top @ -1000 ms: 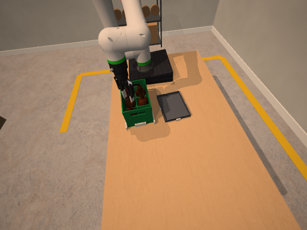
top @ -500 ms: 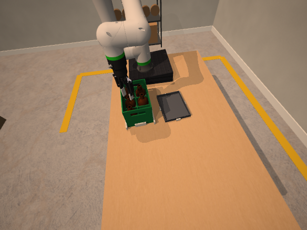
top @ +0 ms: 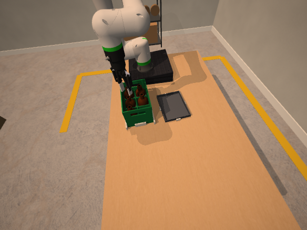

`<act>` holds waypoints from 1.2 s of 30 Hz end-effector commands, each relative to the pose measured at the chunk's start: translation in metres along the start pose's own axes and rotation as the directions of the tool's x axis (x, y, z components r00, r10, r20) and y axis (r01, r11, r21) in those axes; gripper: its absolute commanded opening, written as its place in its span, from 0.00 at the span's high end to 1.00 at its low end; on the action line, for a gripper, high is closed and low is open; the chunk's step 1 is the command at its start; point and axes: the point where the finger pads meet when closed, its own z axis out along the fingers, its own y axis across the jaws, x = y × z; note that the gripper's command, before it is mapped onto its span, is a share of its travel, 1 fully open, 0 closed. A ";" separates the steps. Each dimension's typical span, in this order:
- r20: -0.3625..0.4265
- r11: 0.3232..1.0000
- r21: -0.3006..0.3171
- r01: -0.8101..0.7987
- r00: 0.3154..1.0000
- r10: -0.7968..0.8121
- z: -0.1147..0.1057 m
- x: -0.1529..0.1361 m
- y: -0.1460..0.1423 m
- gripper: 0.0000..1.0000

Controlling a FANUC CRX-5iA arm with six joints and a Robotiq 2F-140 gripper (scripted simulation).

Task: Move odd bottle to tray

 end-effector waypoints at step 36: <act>0.001 1.000 0.000 0.000 1.000 0.000 -0.021 0.000 0.000 0.90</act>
